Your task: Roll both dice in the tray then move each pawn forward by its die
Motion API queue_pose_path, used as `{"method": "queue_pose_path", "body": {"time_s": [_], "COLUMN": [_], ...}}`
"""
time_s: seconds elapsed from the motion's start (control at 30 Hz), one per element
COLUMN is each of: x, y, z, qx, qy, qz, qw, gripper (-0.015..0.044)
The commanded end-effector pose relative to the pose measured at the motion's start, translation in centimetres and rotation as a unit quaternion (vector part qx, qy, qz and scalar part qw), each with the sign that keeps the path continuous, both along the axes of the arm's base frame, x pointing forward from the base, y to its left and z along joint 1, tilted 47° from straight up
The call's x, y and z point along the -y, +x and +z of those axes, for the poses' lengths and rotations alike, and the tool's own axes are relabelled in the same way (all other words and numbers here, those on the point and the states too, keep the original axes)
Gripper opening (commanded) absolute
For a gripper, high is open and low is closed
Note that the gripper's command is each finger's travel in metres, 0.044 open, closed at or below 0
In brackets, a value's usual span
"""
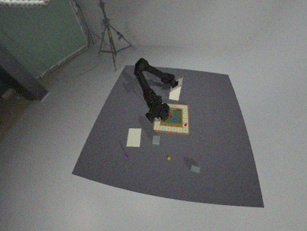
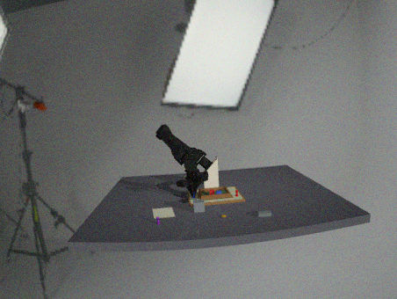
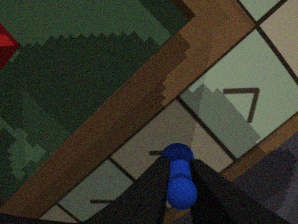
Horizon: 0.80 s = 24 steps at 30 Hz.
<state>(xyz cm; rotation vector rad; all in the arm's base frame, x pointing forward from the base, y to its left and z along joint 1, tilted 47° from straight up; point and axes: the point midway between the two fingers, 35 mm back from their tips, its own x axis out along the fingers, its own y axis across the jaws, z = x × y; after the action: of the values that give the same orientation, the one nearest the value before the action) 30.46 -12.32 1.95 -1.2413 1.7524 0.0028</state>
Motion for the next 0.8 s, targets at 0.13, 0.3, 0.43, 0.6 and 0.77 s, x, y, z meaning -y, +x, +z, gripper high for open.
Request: {"method": "queue_pose_path", "body": {"time_s": [0.13,0.3,0.43,0.6,0.77], "x": [-1.1,-3.3,-5.1,-7.4,-8.9], "y": [0.4,1.0,1.2,1.2,0.9], "z": [0.9,3.0,4.8,7.3,9.0], "qx": [-0.001,0.000,0.000,-0.001,-0.001], "qy": [0.001,0.004,0.005,0.003,0.001], "qz": [0.002,0.002,0.002,0.002,0.001], "qw": [1.000,1.000,1.000,1.000,1.000], "gripper": [0.0000,0.0000,0.0000,0.0000,0.0000]}}
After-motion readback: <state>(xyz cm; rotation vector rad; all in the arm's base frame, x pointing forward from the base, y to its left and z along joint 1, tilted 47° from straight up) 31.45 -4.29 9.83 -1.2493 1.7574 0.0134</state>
